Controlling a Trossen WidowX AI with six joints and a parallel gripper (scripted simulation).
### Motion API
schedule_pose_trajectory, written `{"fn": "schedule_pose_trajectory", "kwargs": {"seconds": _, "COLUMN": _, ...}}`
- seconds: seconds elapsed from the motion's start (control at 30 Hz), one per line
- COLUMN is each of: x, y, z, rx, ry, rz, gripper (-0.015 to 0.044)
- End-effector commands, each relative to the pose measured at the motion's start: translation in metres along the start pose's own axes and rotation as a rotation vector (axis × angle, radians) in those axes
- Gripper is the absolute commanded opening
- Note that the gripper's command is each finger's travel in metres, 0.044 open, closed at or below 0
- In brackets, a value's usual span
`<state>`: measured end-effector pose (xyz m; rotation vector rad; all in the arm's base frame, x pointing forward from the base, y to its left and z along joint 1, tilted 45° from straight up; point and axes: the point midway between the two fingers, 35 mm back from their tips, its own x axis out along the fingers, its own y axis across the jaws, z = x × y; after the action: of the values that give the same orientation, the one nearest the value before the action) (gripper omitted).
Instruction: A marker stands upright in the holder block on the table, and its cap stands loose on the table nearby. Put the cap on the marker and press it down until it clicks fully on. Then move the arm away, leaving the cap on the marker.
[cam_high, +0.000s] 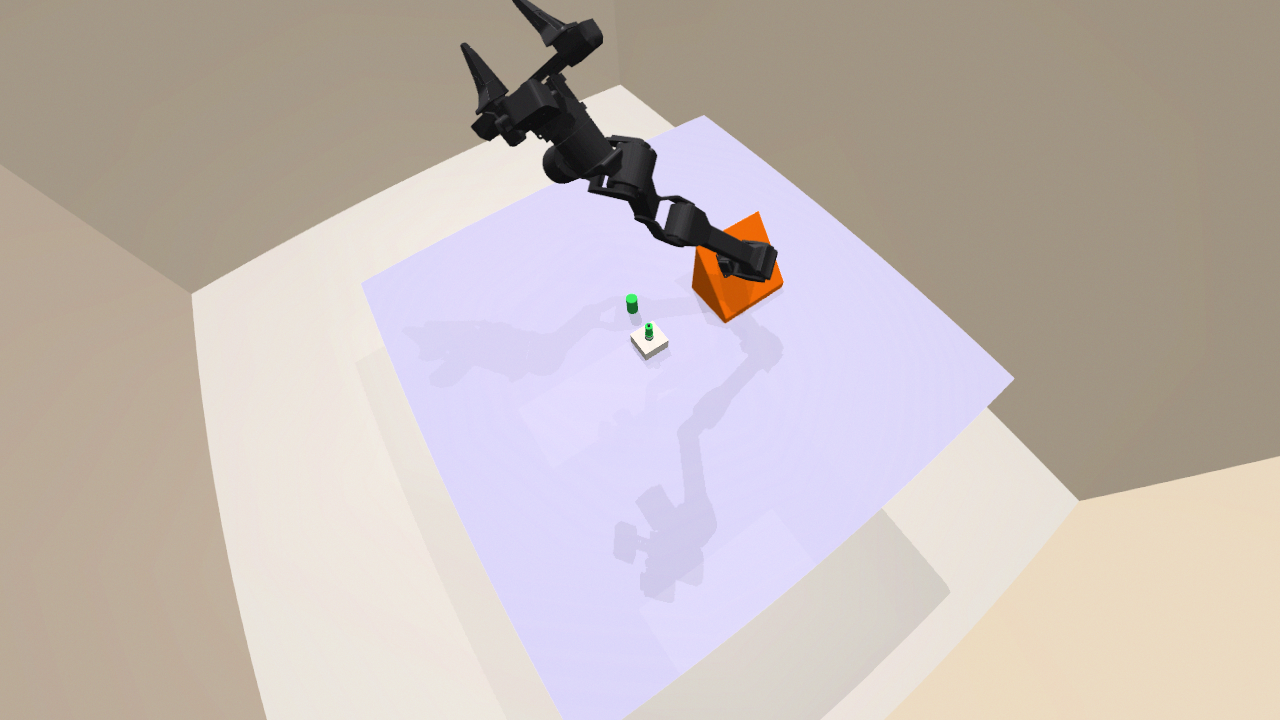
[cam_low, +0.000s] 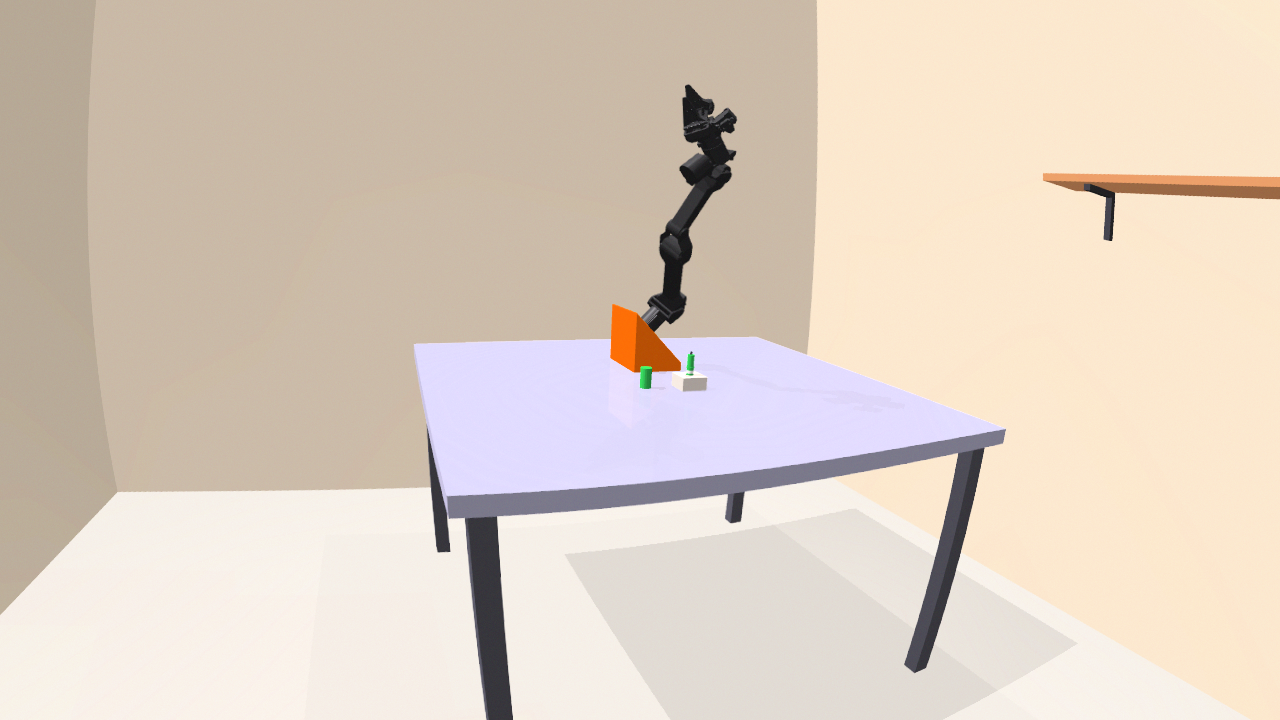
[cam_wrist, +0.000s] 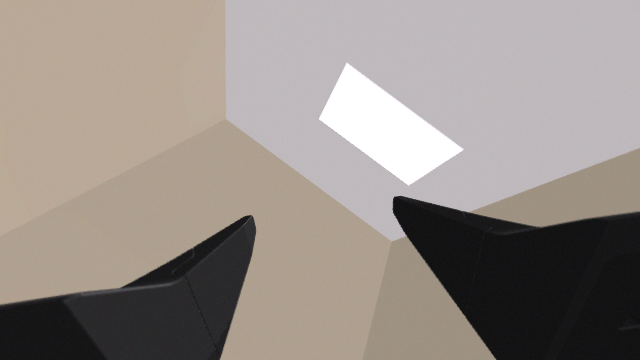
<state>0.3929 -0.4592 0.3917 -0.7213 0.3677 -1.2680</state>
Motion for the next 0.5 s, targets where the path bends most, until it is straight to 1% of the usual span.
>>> {"fn": "schedule_pose_trajectory", "kwargs": {"seconds": 0.0, "x": 0.000, "y": -0.001, "z": 0.000, "rx": 0.000, "ry": -0.001, "rz": -0.002, "gripper": 0.0374}}
{"fn": "schedule_pose_trajectory", "kwargs": {"seconds": 0.07, "x": 0.000, "y": -0.012, "z": 0.002, "rx": -0.002, "ry": -0.007, "rz": -0.021, "gripper": 0.0321}}
{"fn": "schedule_pose_trajectory", "kwargs": {"seconds": 0.17, "x": -0.001, "y": -0.046, "z": 0.006, "rx": -0.009, "ry": -0.026, "rz": -0.085, "gripper": 0.0249}}
{"fn": "schedule_pose_trajectory", "kwargs": {"seconds": 0.37, "x": -0.011, "y": -0.133, "z": 0.012, "rx": -0.027, "ry": -0.064, "rz": -0.255, "gripper": 0.0249}}
{"fn": "schedule_pose_trajectory", "kwargs": {"seconds": 0.47, "x": -0.017, "y": -0.163, "z": 0.012, "rx": -0.030, "ry": -0.073, "rz": -0.320, "gripper": 0.0249}}
